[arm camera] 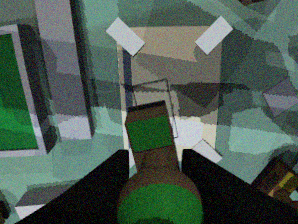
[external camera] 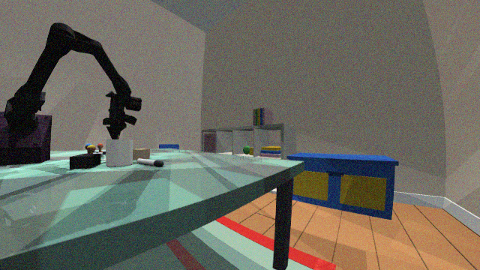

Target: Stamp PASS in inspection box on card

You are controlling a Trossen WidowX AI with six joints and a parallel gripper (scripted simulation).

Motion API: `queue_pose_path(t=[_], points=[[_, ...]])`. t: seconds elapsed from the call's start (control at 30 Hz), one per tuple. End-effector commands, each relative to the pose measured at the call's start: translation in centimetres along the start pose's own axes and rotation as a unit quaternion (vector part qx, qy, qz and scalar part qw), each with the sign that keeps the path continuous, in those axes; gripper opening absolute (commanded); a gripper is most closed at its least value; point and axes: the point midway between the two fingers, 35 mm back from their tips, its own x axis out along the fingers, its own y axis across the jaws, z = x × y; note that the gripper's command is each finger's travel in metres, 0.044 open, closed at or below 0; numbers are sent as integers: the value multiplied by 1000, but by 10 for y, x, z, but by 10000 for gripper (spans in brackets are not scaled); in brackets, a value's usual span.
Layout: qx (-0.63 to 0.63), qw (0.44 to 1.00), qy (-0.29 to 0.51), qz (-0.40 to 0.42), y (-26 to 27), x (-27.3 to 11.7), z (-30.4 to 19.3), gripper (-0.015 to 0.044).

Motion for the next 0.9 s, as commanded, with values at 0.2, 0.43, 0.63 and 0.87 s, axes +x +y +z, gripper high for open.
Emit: queue_pose_path(t=[0.2, 0.43, 0.63, 0.87], points=[[-3, 1000, 0, -2, 0, 7, -1, 0], [-3, 1000, -1, -1, 0, 12, -1, 0], [-3, 1000, -1, -1, 0, 16, -1, 0], [-3, 1000, -2, -1, -1, 21, -1, 0]])
